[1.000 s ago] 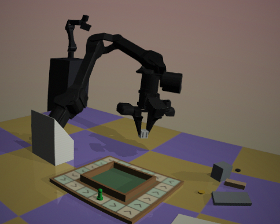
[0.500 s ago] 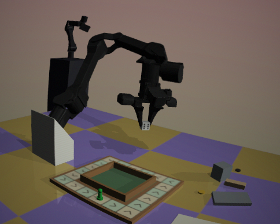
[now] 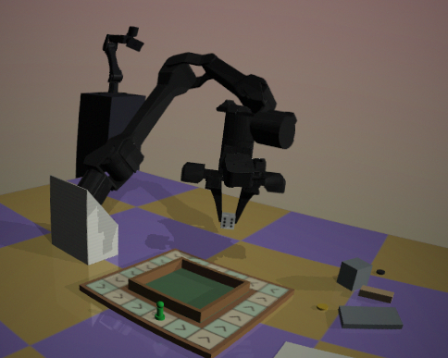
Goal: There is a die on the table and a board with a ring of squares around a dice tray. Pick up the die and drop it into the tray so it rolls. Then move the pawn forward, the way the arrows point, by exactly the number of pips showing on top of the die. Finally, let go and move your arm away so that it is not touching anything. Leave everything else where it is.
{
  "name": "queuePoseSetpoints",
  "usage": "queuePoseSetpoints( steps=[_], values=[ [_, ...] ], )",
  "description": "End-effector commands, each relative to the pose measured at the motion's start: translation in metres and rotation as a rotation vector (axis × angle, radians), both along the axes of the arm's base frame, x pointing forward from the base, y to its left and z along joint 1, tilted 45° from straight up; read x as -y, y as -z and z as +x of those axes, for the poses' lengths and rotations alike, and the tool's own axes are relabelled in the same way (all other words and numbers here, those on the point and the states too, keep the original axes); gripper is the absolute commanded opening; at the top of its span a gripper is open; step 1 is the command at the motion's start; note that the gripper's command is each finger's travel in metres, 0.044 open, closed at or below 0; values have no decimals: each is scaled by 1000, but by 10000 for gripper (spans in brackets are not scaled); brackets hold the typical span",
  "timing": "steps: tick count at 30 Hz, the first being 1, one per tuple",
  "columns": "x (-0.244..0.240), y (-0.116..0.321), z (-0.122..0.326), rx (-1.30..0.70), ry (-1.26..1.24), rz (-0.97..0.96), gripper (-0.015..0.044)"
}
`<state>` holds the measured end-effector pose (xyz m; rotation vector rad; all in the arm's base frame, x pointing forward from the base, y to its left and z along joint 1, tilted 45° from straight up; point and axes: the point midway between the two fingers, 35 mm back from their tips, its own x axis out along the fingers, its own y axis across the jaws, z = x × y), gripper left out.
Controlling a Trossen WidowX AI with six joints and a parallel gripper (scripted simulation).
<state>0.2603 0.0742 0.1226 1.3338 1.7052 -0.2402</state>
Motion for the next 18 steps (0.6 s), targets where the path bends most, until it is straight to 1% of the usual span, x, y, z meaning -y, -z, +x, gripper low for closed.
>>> queuePoseSetpoints(
  steps=[1, 18],
  values=[
    [14, 19, 6, -54, 60, -3, 0],
    [66, 96, 14, -322, 327, 40, 0]
  ],
)
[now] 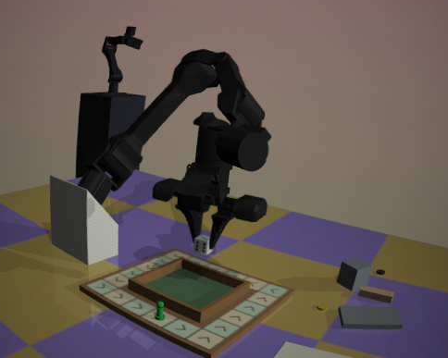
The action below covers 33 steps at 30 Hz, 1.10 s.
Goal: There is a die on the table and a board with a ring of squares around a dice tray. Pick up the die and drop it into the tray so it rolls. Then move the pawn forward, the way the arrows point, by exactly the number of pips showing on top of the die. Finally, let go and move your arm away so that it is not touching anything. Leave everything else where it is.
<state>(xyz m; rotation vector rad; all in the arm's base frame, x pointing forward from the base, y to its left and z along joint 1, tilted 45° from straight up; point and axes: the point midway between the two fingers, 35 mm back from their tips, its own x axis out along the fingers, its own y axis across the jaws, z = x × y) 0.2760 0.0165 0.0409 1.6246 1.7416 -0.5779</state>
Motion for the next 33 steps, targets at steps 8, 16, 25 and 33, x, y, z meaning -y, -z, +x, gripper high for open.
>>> queuePoseSetpoints(
  steps=[8, 16, 25, 33],
  values=[
    [14, 26, -4, -99, 81, -3, 0],
    [9, 33, -11, -146, 42, -257, 0],
    [8, 38, -15, -127, 59, -550, 0],
    [7, 38, -15, -42, 131, -787, 0]
  ],
)
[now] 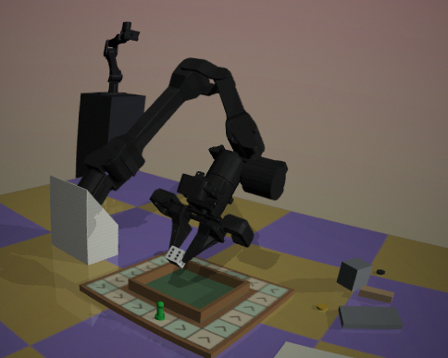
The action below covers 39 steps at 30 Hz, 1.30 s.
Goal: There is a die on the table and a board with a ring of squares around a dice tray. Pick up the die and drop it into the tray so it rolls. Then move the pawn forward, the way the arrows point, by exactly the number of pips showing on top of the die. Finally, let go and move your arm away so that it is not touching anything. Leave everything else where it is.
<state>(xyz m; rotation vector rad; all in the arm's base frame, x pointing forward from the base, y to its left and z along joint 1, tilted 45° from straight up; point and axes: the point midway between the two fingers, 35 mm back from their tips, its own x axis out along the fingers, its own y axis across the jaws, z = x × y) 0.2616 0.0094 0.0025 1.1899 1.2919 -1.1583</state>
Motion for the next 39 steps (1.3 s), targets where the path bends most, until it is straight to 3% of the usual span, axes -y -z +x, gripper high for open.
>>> queuePoseSetpoints(
  steps=[1, 5, 11, 26, 34, 39],
  values=[
    [0, -1, 0, 53, 21, -108, 0],
    [0, -3, 1, 64, 25, -126, 0],
    [1, -43, 12, 65, 25, -126, 0],
    [0, -40, 10, 69, 22, -120, 0],
    [0, -40, 10, 69, 22, -120, 210],
    [28, -69, 10, 64, 25, -127, 341]
  ],
)
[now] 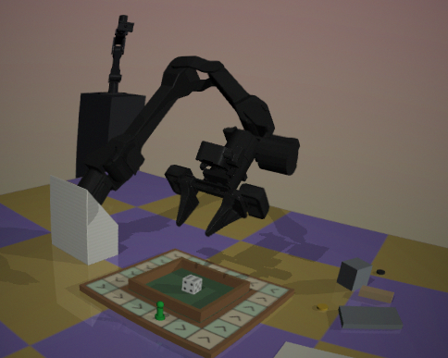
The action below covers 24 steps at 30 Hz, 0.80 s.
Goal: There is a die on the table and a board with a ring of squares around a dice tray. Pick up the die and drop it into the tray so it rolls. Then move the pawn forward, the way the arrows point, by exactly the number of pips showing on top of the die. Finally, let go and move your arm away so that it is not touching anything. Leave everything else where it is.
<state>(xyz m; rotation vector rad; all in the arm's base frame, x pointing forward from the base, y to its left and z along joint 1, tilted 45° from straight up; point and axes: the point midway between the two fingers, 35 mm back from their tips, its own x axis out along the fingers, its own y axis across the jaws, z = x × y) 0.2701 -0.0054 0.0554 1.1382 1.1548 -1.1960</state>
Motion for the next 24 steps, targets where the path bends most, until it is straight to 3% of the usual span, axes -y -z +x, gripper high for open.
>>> queuePoseSetpoints(
  steps=[1, 4, 5, 9, 13, 17, 19, 24],
  values=[
    [14, -16, 2, 12, 4, -4, 368],
    [13, -14, 1, 3, 0, 11, 440],
    [12, -9, 0, -20, -9, 60, 440],
    [4, 20, -5, -107, -48, 467, 440],
    [4, 28, 2, -29, -24, 827, 440],
    [4, 28, 3, -22, -22, 843, 440],
    [6, 31, -2, -65, -18, 757, 440],
    [14, 42, 5, 37, -317, 761, 309]
  ],
)
